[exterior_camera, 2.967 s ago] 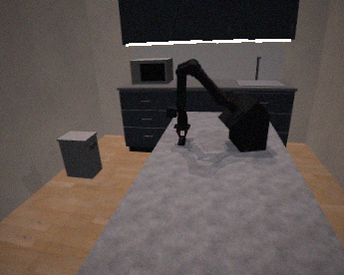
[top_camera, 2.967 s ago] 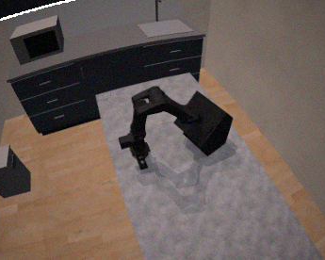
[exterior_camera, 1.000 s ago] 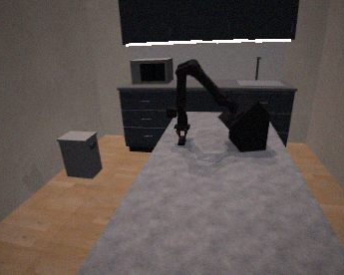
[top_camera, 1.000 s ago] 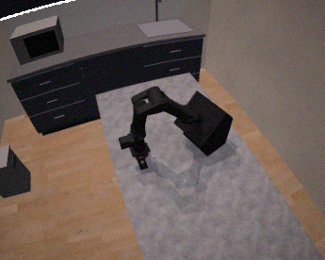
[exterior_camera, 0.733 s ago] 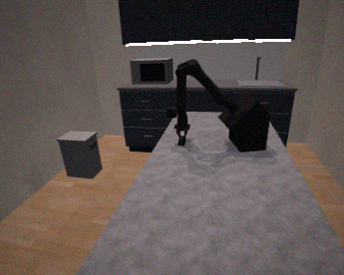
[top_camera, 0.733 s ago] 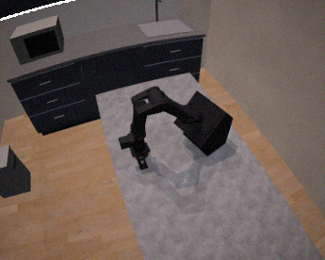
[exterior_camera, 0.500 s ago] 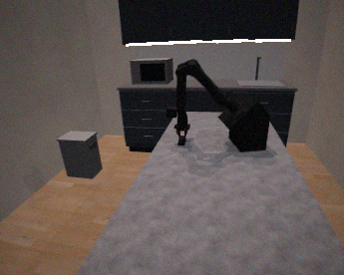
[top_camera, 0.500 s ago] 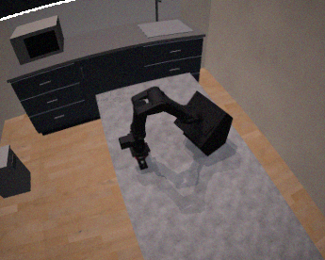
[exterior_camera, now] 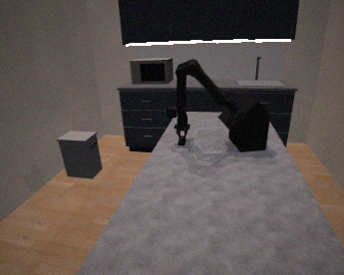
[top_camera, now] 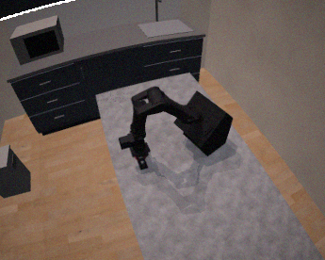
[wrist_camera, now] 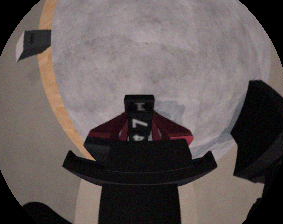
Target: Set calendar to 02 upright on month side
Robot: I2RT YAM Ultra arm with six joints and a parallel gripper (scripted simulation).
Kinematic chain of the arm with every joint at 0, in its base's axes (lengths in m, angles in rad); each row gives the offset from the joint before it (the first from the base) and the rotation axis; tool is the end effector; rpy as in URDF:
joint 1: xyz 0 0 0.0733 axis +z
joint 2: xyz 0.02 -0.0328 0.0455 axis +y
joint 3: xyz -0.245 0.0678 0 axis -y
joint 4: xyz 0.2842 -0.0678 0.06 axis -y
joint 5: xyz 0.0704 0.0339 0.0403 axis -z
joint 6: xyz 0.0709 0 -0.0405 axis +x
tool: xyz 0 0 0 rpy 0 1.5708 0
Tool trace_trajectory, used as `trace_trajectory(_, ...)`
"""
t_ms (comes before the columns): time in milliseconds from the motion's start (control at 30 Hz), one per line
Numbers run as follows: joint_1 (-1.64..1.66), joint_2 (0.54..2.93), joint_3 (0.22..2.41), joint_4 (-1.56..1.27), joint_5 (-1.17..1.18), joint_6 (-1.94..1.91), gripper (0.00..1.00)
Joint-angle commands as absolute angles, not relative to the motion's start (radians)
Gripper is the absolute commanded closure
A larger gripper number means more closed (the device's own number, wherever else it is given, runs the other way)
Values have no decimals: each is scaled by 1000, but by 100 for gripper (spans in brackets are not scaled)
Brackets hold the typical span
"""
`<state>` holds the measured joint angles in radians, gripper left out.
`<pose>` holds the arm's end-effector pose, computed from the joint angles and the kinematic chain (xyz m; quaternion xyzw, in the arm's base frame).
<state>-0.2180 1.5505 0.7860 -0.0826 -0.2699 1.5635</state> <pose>0.3493 -0.0569 0.1062 0.6906 0.6198 0.3170 0.1959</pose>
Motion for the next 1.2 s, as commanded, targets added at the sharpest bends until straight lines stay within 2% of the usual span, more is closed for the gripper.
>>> trace_trajectory(0,-219,1546,789,-81,-262,1564,73)
trace_trajectory(267,-219,1546,789,-81,-262,1564,65)
trace_trajectory(300,-219,1546,789,-81,-262,1564,61)
trace_trajectory(467,-219,1546,789,-81,-262,1564,57)
trace_trajectory(500,-219,1546,789,-81,-262,1564,53)
trace_trajectory(1167,-229,1506,784,-118,-268,1557,53)
